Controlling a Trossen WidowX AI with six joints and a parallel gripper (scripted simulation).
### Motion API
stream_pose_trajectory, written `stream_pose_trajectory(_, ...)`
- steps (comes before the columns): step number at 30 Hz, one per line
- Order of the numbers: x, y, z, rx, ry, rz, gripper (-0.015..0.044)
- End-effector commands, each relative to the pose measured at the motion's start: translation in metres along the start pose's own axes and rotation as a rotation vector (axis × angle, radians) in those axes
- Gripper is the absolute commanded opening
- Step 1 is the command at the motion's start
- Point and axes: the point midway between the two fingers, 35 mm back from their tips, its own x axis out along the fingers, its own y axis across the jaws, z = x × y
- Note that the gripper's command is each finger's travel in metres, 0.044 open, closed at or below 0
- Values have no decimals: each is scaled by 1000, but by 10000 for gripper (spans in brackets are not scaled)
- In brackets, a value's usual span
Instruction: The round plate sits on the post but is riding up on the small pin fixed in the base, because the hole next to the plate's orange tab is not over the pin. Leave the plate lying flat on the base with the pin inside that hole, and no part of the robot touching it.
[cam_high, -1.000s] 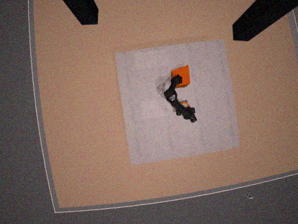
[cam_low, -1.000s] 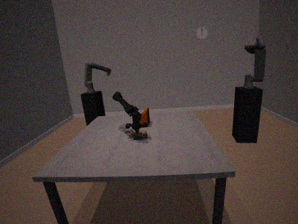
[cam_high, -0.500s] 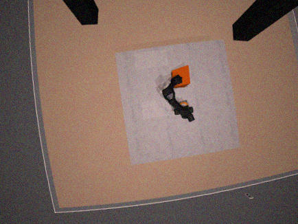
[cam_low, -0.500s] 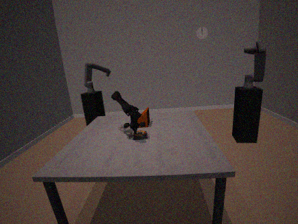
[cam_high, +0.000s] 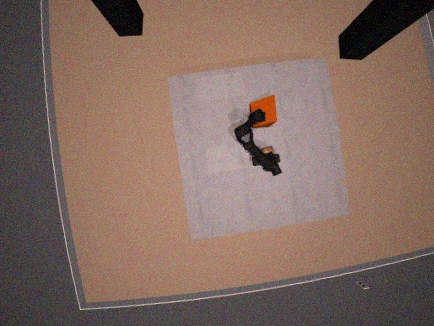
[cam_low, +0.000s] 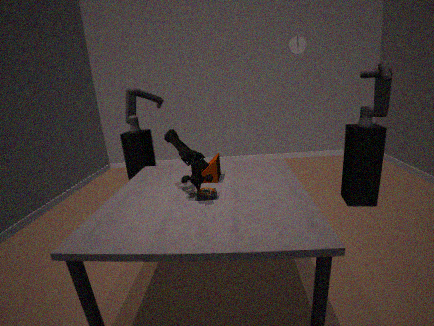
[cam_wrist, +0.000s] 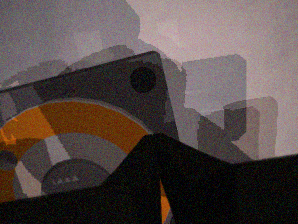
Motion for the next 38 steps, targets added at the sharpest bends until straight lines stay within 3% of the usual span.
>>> stream_pose_trajectory(1,2,-2,-5,-9,7,-7,0)
stream_pose_trajectory(10,2,-4,-8,-9,7,-7,0)
stream_pose_trajectory(19,-40,-3,-10,-9,8,-6,0)
stream_pose_trajectory(38,-32,-3,-10,-17,8,-12,0)
